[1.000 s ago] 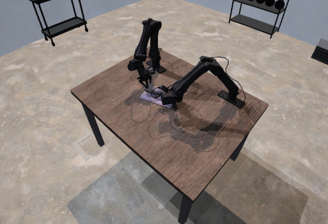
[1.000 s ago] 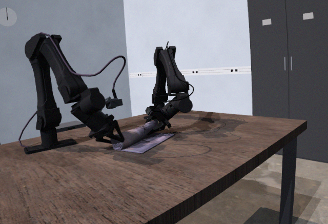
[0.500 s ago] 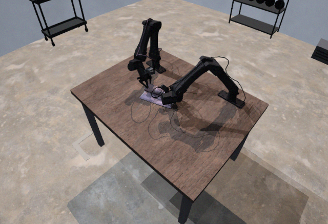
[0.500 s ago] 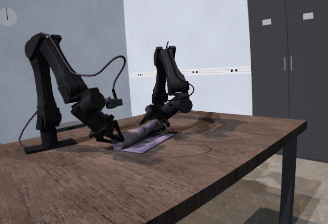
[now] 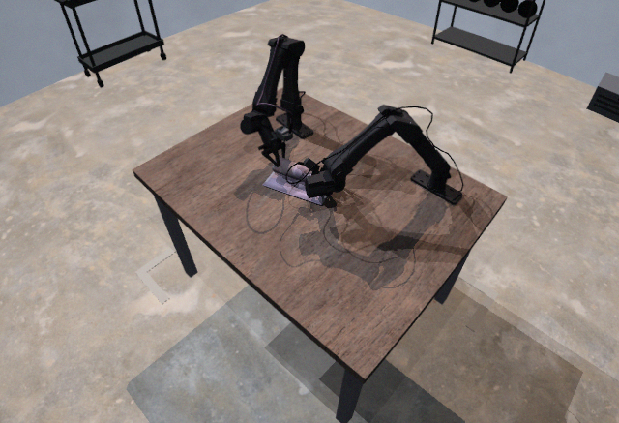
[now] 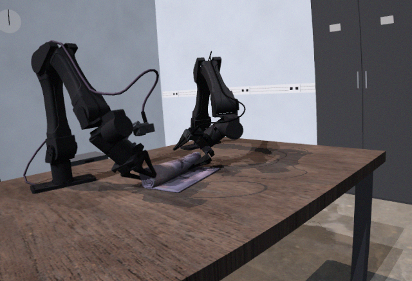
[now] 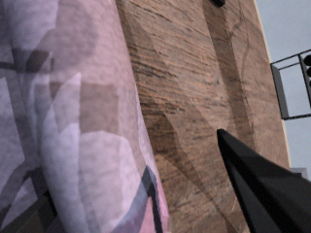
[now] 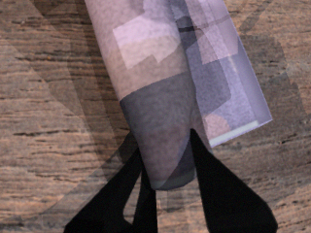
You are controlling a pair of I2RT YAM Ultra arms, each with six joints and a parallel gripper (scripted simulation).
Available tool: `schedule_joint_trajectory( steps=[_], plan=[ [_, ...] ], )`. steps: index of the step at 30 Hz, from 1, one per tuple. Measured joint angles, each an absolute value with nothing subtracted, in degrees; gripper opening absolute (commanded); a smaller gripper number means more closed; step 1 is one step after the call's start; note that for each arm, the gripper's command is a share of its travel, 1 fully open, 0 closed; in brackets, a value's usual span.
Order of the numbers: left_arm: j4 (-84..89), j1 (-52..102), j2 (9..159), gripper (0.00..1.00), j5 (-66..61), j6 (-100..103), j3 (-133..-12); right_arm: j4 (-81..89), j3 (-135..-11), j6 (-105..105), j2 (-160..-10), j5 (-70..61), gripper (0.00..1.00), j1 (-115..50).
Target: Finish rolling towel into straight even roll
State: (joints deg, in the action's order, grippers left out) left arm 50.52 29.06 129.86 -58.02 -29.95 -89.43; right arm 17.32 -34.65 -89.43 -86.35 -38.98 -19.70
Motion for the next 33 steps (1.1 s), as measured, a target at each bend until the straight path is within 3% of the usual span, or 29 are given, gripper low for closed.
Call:
schedule_joint_trajectory(
  steps=[20,33],
  plan=[
    [65.3,21.3,129.8,0.87,-54.0,-40.6,-97.3,40.6,-52.7,-88.2,-99.0,-39.1,0.36,-19.7],
    [46.0,30.5,111.8,0.92,-39.9,-36.3,-80.5,63.8,-72.5,-87.7,-115.1,-39.5,0.36,-19.7]
  ],
)
